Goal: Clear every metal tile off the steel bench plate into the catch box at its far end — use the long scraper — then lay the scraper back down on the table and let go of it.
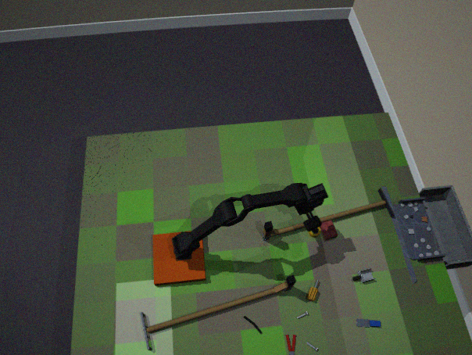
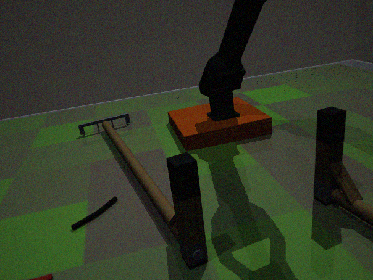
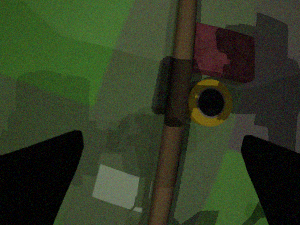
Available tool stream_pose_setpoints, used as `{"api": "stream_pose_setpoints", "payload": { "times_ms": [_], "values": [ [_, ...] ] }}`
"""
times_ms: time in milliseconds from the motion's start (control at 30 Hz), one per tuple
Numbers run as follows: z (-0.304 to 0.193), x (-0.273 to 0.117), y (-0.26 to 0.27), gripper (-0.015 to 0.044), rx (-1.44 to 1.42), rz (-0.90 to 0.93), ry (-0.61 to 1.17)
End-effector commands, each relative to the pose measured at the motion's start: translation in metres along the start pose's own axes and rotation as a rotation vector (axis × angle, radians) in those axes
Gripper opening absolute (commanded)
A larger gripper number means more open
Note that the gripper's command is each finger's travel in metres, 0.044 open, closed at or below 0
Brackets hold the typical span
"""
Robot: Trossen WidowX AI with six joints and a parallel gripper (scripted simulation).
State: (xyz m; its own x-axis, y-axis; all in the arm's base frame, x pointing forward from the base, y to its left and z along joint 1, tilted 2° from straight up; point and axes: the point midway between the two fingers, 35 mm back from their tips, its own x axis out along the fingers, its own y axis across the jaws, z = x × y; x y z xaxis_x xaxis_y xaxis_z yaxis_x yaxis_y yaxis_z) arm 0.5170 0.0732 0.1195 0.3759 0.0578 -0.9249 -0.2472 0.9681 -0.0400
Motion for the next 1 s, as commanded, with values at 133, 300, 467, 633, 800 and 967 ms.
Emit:
{"api": "stream_pose_setpoints", "payload": {
  "times_ms": [133,300,467,633,800,967],
  "values": [
    [-0.007,-0.022,-0.001,0.044,0.015,-0.001,-0.03],
    [-0.013,-0.034,-0.002,0.044,0.021,-0.004,-0.045],
    [-0.02,-0.046,-0.002,0.044,0.026,-0.006,-0.06],
    [-0.028,-0.057,-0.003,0.044,0.032,-0.009,-0.076],
    [-0.036,-0.068,-0.003,0.044,0.038,-0.011,-0.091],
    [-0.045,-0.078,-0.003,0.044,0.043,-0.014,-0.106]
  ]
}}
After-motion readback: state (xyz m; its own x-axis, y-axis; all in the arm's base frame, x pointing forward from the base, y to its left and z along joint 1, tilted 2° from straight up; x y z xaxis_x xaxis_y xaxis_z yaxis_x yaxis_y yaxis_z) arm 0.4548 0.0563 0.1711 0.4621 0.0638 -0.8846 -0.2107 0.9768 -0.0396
